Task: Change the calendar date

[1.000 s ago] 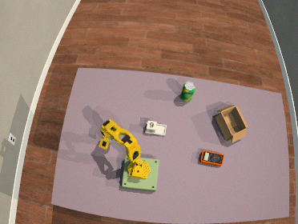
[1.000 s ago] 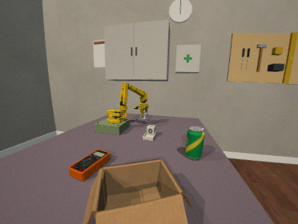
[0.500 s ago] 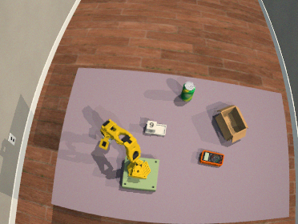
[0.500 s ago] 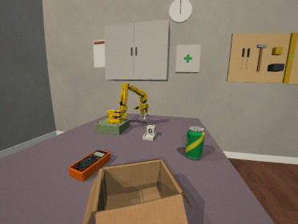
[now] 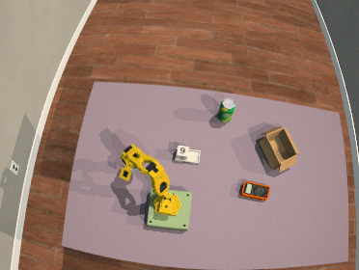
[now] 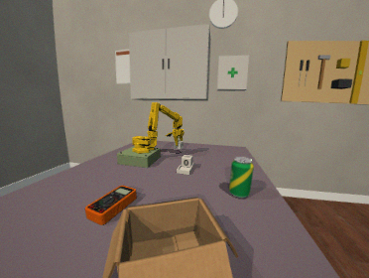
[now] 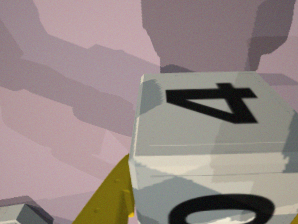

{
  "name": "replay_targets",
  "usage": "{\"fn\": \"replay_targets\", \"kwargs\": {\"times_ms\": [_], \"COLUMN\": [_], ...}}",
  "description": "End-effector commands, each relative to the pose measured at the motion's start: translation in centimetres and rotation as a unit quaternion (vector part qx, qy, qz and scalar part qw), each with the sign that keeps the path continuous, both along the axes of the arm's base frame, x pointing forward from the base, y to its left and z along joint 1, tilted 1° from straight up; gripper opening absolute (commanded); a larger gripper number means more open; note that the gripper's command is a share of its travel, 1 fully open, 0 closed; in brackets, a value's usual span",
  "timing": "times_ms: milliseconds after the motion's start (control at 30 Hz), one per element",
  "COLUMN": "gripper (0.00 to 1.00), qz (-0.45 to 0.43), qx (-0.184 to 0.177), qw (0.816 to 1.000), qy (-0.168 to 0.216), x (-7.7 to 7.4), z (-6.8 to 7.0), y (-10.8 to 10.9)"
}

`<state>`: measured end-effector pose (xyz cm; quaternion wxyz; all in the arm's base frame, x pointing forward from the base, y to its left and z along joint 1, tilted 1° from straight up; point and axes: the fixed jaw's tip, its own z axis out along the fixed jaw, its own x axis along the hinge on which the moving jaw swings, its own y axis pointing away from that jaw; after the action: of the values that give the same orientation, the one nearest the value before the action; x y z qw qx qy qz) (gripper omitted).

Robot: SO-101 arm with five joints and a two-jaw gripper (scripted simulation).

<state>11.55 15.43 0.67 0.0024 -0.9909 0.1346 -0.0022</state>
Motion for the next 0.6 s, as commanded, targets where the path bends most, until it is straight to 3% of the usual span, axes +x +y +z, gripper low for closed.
{"fn": "replay_targets", "kwargs": {"times_ms": [0,567], "gripper": [0.0,0.0], "qz": [0.002,0.002], "qx": [-0.01,-0.01], "qw": [1.0,1.0], "qy": [0.008,0.008], "x": [-0.39,-0.39], "z": [-0.52,-1.12], "y": [-0.29,-0.3]}}
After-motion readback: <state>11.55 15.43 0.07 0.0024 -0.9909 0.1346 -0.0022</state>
